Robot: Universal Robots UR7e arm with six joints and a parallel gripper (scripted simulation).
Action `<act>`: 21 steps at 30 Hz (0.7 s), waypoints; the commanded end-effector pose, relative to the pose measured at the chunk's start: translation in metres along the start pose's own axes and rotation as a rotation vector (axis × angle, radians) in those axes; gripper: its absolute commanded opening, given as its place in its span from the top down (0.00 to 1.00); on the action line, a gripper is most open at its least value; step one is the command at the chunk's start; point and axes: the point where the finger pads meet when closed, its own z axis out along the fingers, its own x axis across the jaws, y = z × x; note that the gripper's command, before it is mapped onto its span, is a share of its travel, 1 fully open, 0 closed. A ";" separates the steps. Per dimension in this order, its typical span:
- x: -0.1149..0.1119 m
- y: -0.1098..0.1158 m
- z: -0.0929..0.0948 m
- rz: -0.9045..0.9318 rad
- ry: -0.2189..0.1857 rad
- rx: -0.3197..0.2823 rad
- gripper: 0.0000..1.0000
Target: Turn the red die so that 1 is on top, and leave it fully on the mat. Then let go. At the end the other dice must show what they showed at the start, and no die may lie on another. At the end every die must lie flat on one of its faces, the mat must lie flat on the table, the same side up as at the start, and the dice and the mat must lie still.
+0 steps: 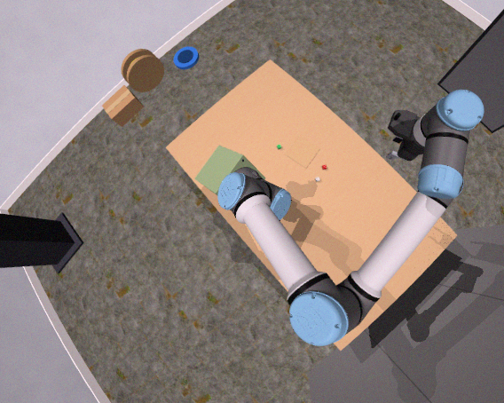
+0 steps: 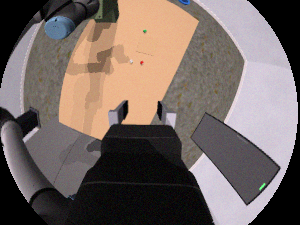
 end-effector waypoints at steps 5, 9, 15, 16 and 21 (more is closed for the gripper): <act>0.029 -0.016 0.022 0.169 -0.018 0.017 0.00; 0.048 -0.026 0.038 0.290 -0.031 0.028 0.00; 0.069 -0.038 0.060 0.435 -0.048 0.038 0.00; 0.074 -0.041 0.066 0.475 -0.052 0.040 0.00; 0.095 -0.054 0.094 0.649 -0.072 0.047 0.00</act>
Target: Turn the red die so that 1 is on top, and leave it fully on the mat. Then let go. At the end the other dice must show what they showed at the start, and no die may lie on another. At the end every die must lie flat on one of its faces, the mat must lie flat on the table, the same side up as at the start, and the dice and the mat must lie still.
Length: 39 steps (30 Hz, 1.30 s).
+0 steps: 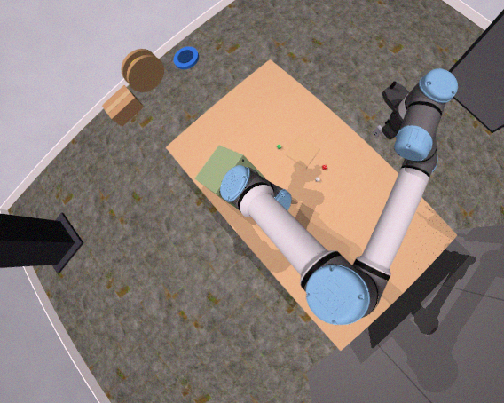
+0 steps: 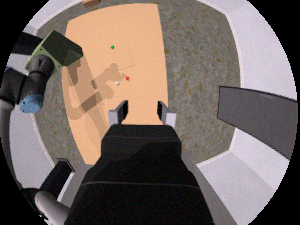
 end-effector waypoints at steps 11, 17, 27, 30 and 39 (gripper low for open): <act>0.032 -0.049 0.079 0.478 -0.039 0.016 0.00; 0.037 -0.062 0.109 0.653 -0.054 0.015 0.00; 0.039 -0.078 0.170 0.999 -0.078 0.004 0.00; 0.037 -0.081 0.187 1.098 -0.083 0.000 0.00; 0.025 -0.085 0.236 1.399 -0.093 -0.018 0.00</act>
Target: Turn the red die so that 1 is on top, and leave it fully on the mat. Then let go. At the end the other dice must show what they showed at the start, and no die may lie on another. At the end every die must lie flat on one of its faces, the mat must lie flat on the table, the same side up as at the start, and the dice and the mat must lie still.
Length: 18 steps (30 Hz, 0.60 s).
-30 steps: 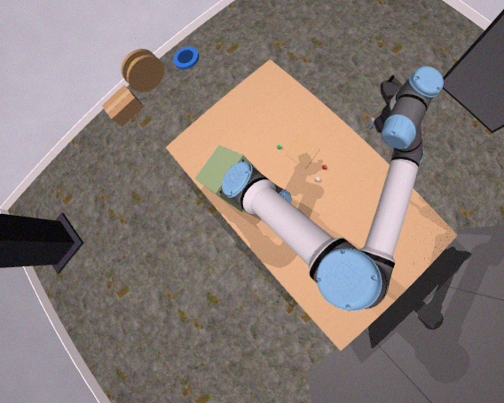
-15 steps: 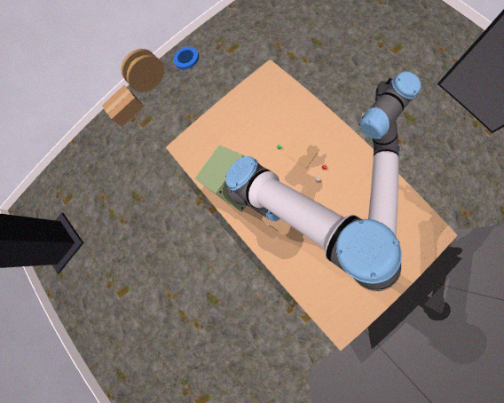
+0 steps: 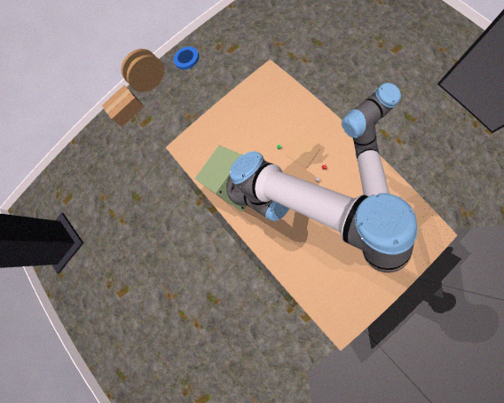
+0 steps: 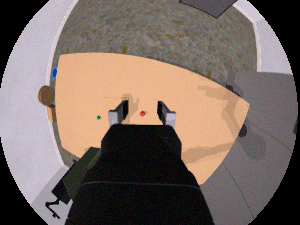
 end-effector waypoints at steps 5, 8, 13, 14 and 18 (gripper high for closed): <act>-0.003 0.008 0.043 0.271 0.004 0.009 0.00; -0.003 0.015 0.059 0.375 0.005 0.007 0.00; -0.004 0.028 0.083 0.545 0.009 0.005 0.00; -0.004 0.029 0.084 0.556 0.009 0.005 0.00; -0.003 0.044 0.104 0.715 0.015 0.005 0.00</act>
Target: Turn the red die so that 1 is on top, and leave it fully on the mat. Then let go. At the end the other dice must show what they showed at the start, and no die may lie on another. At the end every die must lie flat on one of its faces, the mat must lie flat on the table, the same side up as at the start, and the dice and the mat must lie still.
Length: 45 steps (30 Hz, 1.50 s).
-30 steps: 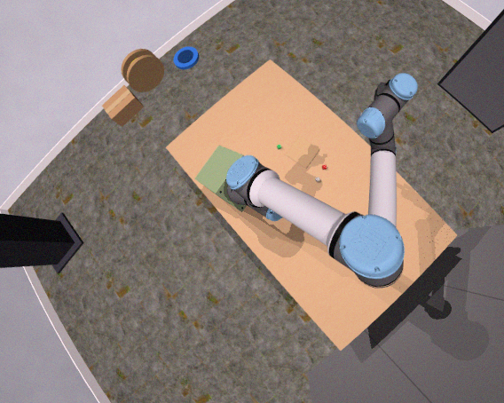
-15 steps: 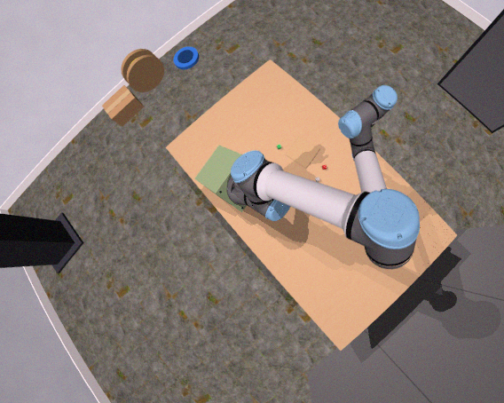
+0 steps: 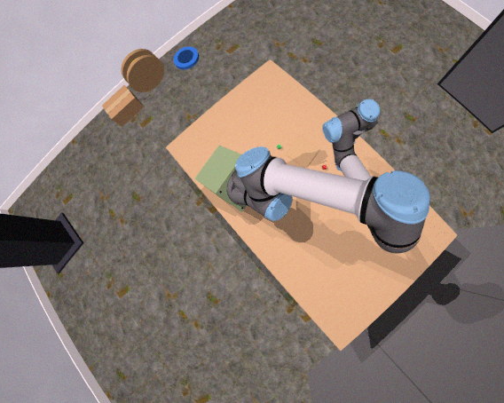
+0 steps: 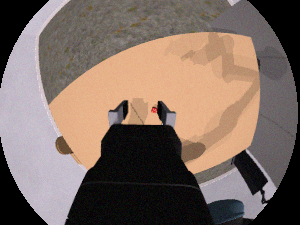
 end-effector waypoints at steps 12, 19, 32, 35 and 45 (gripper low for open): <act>0.029 0.042 0.055 0.489 0.019 0.027 0.00; 0.042 0.060 0.069 0.655 0.028 0.036 0.00; 0.075 0.105 0.089 1.029 0.049 0.069 0.00; 0.078 0.110 0.091 1.069 0.051 0.074 0.00; 0.089 0.124 0.093 1.180 0.057 0.088 0.00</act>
